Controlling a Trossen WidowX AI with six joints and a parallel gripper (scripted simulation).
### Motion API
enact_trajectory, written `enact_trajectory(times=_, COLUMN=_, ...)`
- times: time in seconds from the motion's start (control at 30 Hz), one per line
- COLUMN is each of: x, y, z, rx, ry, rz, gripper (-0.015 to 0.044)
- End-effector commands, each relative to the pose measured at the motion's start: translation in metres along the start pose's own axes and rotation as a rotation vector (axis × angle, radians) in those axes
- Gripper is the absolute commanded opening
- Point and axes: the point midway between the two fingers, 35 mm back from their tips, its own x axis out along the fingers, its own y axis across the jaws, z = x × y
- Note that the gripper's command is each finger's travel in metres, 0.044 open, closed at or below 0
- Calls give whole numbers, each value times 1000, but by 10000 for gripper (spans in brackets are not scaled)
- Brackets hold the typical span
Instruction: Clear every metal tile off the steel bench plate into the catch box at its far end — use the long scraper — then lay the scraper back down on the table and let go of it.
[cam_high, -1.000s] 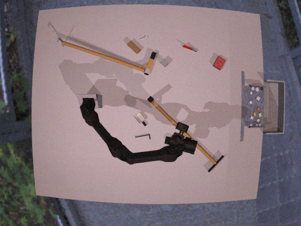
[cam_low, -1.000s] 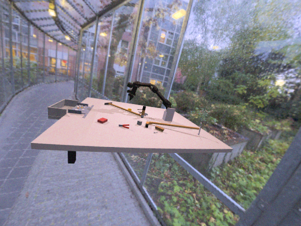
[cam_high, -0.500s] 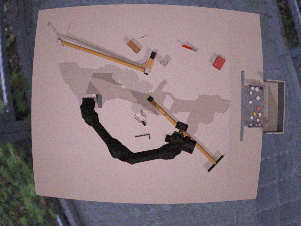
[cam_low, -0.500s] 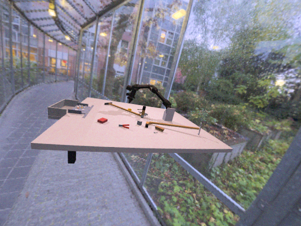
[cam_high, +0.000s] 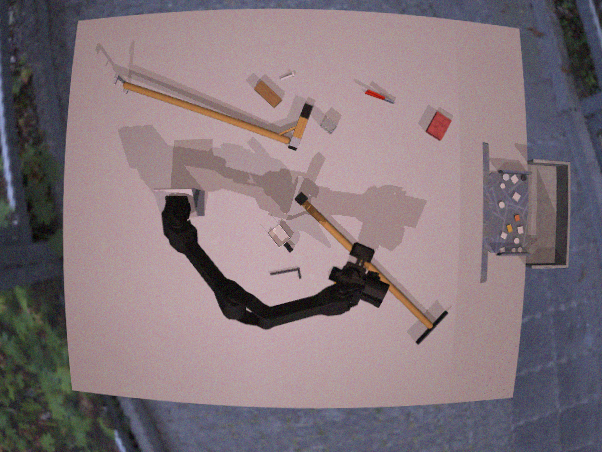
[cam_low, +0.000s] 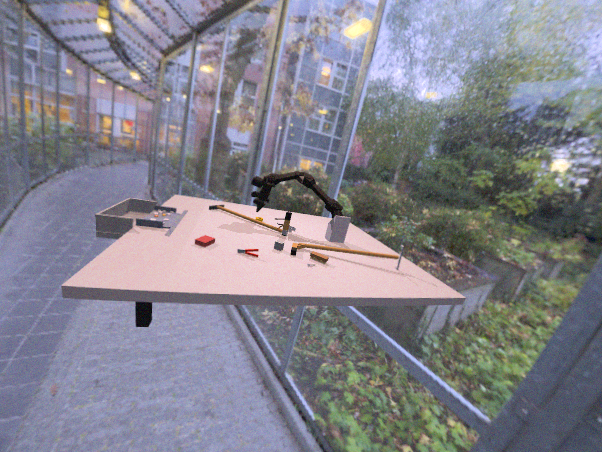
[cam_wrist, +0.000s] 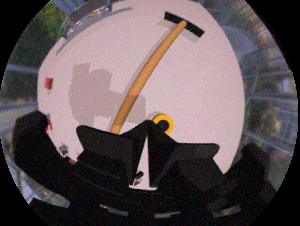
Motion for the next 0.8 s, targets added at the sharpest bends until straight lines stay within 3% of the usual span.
enact_trajectory(times=0.0, x=12, y=0, z=-6, rx=-7, ry=7, rz=2, gripper=0)
enact_trajectory(times=0.77, x=53, y=-2, z=-20, rx=1, ry=2, rz=-7, gripper=0)
